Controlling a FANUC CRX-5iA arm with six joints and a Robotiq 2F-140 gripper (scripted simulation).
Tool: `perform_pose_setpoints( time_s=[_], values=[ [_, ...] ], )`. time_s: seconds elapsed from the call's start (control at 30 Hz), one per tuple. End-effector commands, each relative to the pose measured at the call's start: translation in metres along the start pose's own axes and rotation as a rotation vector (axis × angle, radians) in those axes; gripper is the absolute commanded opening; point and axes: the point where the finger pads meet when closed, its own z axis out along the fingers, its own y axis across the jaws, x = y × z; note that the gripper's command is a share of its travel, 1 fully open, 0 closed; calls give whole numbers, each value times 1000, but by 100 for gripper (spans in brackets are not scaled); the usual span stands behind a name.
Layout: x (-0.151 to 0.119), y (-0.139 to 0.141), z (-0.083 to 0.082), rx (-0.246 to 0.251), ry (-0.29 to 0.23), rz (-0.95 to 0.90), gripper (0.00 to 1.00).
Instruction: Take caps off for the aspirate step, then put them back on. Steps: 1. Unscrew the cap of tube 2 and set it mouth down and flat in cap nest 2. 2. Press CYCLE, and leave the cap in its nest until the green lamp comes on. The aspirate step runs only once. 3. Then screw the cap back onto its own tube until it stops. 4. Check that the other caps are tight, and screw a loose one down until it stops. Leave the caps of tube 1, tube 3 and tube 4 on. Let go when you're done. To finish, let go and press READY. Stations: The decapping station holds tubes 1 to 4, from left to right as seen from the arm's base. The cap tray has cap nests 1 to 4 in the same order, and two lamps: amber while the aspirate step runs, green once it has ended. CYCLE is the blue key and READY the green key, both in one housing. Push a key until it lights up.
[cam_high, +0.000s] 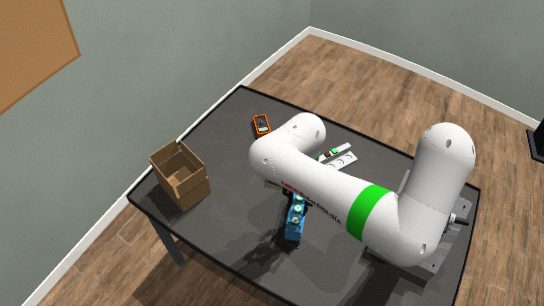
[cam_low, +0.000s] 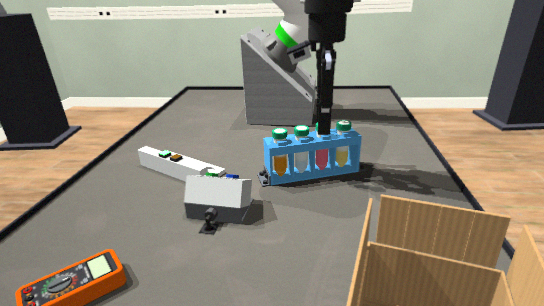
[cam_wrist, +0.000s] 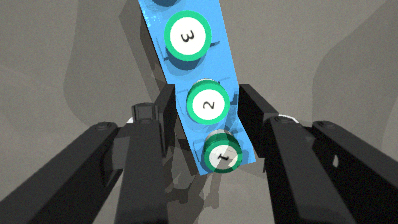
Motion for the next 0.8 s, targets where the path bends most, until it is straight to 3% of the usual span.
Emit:
perform_pose_setpoints(
  time_s=[0.0,0.5,0.77],
  values=[
    [0,0,-1,2,-3,-96,41],
    [0,0,-1,3,-2,-696,41],
    [0,0,-1,3,-2,-813,41]
  ],
)
